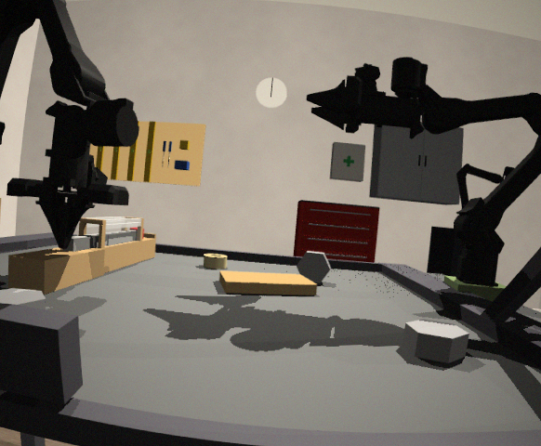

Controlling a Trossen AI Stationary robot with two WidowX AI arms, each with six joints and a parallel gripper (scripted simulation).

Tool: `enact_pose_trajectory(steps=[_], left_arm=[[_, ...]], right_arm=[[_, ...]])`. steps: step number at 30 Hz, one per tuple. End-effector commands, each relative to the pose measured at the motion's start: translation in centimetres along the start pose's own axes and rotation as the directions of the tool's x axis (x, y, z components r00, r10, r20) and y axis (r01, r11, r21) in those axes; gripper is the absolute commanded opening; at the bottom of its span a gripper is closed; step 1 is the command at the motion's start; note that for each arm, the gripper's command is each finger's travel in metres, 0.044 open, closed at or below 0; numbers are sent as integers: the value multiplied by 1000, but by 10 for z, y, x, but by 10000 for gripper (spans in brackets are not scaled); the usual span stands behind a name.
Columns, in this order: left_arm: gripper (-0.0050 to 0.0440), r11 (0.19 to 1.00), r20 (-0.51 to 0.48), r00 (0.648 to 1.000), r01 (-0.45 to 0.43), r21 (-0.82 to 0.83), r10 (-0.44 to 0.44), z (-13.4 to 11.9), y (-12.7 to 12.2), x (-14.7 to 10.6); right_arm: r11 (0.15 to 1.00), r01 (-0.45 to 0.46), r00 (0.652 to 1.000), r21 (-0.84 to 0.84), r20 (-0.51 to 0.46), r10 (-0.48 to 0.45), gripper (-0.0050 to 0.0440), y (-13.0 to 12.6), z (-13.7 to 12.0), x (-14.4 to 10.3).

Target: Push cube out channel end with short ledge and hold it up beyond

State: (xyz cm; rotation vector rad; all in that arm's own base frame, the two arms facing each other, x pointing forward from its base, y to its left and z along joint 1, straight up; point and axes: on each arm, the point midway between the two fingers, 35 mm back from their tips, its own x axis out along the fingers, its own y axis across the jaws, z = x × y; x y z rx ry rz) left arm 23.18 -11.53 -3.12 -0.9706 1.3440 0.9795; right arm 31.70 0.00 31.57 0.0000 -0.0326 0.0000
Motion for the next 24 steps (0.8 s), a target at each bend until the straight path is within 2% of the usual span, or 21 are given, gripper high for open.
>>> enact_pose_trajectory(steps=[1, 19, 24], left_arm=[[0, 1000, 4, 1000, 23, 0, -23, 6, -4, -5], [0, 1000, 3, 1000, 25, 0, -25, 22, -5, -5], [0, 1000, 4, 1000, 24, 1, -24, 19, -5, -10]], right_arm=[[1000, 0, 1000, 0, 17, 0, 400, 0, 7, -1], [1000, 0, 1000, 0, 17, 0, 400, 0, 7, -1], [1000, 0, 1000, 0, 17, 0, 400, 0, 7, -1]])
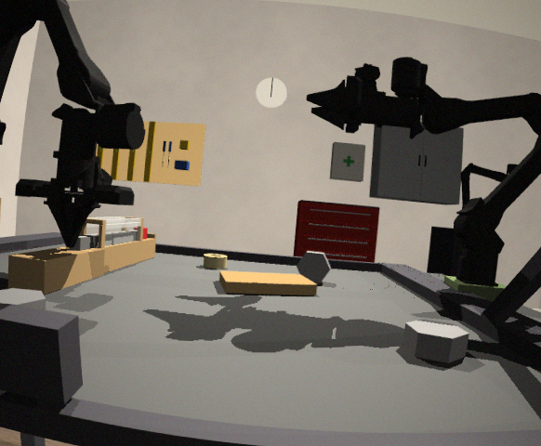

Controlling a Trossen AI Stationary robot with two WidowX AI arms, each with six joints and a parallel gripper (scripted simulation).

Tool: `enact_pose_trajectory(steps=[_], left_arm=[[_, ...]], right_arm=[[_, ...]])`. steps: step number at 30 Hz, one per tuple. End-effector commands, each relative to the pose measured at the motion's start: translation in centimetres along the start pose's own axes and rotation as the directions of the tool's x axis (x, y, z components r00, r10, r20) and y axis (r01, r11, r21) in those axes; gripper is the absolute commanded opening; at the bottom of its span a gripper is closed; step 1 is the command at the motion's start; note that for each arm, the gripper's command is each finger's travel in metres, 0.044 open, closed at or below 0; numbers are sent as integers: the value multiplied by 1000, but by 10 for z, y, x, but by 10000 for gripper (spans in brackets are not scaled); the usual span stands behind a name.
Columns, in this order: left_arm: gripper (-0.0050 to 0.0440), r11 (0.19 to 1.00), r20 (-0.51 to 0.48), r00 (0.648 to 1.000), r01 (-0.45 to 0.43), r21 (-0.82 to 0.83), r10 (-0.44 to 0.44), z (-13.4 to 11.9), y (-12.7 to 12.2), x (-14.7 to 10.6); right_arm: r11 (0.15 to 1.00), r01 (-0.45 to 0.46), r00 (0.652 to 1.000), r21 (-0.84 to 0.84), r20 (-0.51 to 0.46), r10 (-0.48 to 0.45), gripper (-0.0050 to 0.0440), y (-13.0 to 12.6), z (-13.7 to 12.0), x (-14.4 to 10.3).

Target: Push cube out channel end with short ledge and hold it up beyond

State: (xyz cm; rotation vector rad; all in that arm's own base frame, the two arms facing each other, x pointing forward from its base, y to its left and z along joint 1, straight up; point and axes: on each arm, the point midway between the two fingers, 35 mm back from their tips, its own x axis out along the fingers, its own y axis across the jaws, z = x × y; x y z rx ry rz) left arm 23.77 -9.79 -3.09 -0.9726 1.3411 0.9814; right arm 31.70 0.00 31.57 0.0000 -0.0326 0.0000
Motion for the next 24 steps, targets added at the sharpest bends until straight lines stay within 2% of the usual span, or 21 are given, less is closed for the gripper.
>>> enact_pose_trajectory(steps=[1, 5, 9, 10, 12, 13, 15, 16, 24], left_arm=[[0, 1000, 3, 1000, 23, 5, -23, 0, -5, -11], [0, 999, 1, 1000, 31, 7, -31, -1, -7, -18], [0, 1000, 1, 1000, 28, 6, -28, -1, -6, -15], [0, 1000, 1, 1000, 29, 6, -29, -1, -6, -30], [0, 999, 0, 999, 37, 6, -37, -1, -8, -40], [0, 1000, 1, 1000, 30, 6, -30, -1, -7, -32], [0, 1000, 1, 1000, 30, 6, -30, -1, -7, -32], [0, 1000, 0, 1000, 30, 6, -30, -1, -7, -47], [0, 999, -2, 999, 35, 5, -35, -1, -7, -81]], right_arm=[[1000, 0, 1000, 0, 17, 0, 400, 0, 7, -1], [1000, 0, 1000, 0, 17, 0, 400, 0, 7, -1], [1000, 0, 1000, 0, 17, 0, 400, 0, 7, -1], [1000, 0, 1000, 0, 17, 0, 400, 0, 7, -1], [1000, 0, 1000, 0, 17, 0, 400, 0, 7, -1], [1000, 0, 1000, 0, 17, 0, 400, 0, 7, -1], [1000, 0, 1000, 0, 17, 0, 400, 0, 7, -1], [1000, 0, 1000, 0, 17, 0, 400, 0, 7, -1], [1000, 0, 1000, 0, 17, 0, 400, 0, 7, -1]])
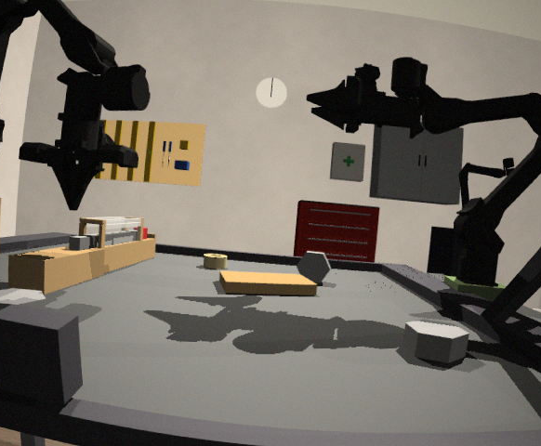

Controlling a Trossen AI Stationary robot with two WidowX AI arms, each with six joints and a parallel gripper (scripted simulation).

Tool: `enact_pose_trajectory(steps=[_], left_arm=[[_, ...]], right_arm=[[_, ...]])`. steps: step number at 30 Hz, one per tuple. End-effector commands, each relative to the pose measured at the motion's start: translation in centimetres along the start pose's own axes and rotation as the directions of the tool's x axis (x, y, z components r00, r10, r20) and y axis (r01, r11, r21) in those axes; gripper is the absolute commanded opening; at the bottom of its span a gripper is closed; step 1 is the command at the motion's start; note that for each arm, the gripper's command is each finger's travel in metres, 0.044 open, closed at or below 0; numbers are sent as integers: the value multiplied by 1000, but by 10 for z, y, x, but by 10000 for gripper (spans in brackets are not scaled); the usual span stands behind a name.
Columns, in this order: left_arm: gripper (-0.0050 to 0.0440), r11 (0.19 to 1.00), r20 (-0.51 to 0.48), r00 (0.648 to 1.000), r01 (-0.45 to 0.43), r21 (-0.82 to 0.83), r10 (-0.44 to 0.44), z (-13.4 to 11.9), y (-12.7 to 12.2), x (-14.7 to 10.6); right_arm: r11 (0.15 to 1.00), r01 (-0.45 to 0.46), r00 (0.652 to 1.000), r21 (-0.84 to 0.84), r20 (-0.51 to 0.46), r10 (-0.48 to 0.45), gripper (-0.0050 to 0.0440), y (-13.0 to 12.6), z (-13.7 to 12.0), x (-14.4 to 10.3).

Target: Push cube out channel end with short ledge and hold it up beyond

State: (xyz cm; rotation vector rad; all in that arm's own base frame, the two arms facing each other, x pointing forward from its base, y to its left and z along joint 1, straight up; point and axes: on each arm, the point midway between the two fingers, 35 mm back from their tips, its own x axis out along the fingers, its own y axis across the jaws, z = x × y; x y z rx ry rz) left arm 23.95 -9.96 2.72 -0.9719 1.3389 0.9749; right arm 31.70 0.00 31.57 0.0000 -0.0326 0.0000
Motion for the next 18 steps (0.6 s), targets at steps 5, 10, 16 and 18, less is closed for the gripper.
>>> enact_pose_trajectory(steps=[5, 10, 16, 18], left_arm=[[0, 1000, -4, 1000, 28, -1, -28, -1, -4, -40], [0, 1000, -3, 1000, 26, 0, -26, -1, -2, -29], [0, 1000, -3, 1000, 26, 0, -26, -1, -1, -28], [0, 1000, -3, 1000, 26, 0, -26, -1, -2, -28]], right_arm=[[1000, 0, 1000, 0, 17, 0, 400, 0, 7, -1], [1000, 0, 1000, 0, 17, 0, 400, 0, 7, -1], [1000, 0, 1000, 0, 17, 0, 400, 0, 7, -1], [1000, 0, 1000, 0, 17, 0, 400, 0, 7, -1]])
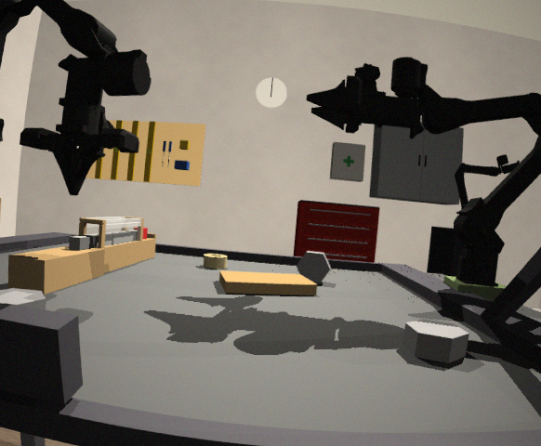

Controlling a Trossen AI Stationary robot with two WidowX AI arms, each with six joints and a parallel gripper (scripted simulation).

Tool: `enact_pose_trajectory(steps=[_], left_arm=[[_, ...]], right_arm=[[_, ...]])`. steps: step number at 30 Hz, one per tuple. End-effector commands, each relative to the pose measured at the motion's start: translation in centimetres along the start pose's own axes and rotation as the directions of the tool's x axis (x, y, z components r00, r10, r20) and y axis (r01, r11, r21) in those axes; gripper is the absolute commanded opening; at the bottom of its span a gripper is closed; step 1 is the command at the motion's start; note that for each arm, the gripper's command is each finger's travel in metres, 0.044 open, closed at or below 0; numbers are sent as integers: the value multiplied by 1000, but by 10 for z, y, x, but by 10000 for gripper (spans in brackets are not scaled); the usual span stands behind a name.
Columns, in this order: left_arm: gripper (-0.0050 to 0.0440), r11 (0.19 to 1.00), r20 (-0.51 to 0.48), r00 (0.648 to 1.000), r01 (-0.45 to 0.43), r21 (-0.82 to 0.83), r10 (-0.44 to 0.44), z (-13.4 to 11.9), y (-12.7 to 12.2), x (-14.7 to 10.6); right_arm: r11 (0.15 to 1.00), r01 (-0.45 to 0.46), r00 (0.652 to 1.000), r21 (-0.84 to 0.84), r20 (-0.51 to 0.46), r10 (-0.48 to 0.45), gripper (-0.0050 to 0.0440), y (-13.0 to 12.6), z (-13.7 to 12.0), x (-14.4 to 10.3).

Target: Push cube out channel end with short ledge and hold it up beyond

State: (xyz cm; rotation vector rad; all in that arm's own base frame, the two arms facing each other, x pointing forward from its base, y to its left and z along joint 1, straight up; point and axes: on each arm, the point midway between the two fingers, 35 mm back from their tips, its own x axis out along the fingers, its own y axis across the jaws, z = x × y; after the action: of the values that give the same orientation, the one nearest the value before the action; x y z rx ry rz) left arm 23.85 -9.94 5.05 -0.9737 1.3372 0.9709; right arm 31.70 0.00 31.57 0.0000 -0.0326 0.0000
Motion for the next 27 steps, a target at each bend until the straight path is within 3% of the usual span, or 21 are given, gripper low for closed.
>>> enact_pose_trajectory(steps=[1, 10, 11, 27], left_arm=[[0, 1000, -3, 1000, 22, -1, -22, 0, -3, -5], [0, 1000, -3, 1000, 22, -1, -22, 0, -3, -5], [170, 1000, -3, 1000, 22, -1, -22, 0, -3, -5], [170, 1000, -3, 1000, 22, -1, -22, 0, -3, -5]], right_arm=[[1000, 0, 1000, 0, 17, 0, 400, 0, 7, -1], [1000, 0, 1000, 0, 17, 0, 400, 0, 7, -1], [1000, 0, 1000, 0, 17, 0, 400, 0, 7, -1], [1000, 0, 1000, 0, 17, 0, 400, 0, 7, -1]])
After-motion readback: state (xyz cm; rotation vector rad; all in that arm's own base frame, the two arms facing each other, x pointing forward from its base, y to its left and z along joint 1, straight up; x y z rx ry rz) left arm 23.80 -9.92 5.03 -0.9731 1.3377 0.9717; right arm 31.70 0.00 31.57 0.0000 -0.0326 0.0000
